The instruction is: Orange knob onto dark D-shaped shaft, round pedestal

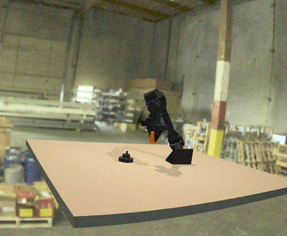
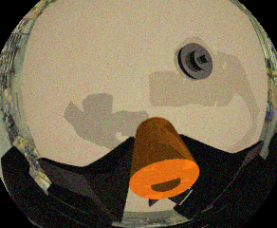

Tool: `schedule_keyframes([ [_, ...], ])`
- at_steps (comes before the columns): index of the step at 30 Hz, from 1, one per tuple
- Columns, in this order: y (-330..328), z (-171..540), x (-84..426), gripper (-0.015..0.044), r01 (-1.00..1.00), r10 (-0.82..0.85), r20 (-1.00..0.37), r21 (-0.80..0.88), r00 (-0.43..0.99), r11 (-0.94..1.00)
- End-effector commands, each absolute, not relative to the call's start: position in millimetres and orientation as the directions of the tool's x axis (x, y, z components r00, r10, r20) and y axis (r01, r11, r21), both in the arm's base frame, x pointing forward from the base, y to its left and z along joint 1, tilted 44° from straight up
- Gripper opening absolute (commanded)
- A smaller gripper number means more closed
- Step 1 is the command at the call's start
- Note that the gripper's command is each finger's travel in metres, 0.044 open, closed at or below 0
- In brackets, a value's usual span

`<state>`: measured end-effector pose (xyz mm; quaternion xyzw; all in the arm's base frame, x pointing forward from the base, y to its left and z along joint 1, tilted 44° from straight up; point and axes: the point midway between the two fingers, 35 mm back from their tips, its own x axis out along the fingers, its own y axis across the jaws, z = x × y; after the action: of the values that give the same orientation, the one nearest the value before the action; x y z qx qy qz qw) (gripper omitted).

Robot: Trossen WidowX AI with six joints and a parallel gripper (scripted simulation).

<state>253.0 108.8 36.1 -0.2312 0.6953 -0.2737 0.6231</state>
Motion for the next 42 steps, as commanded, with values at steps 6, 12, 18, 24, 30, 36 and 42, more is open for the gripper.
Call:
schedule_keyframes([
  [6,98,41,270,0.0000,0.029,-0.652,-0.750,-0.658,-0.108,0.752],
  [12,87,44,283,0.0000,0.025,-0.650,-0.753,-0.656,-0.102,0.755],
  [18,74,48,295,0.0000,0.022,-0.651,-0.753,-0.656,-0.097,0.755],
  [24,61,52,307,0.0000,0.020,-0.654,-0.751,-0.658,-0.093,0.753],
  [30,47,56,318,0.0000,0.018,-0.658,-0.748,-0.662,-0.090,0.750],
  [36,32,61,328,0.0000,0.021,-0.662,-0.744,-0.666,-0.086,0.746],
  [42,17,65,336,0.0000,0.021,-0.668,-0.739,-0.672,-0.085,0.740],
])
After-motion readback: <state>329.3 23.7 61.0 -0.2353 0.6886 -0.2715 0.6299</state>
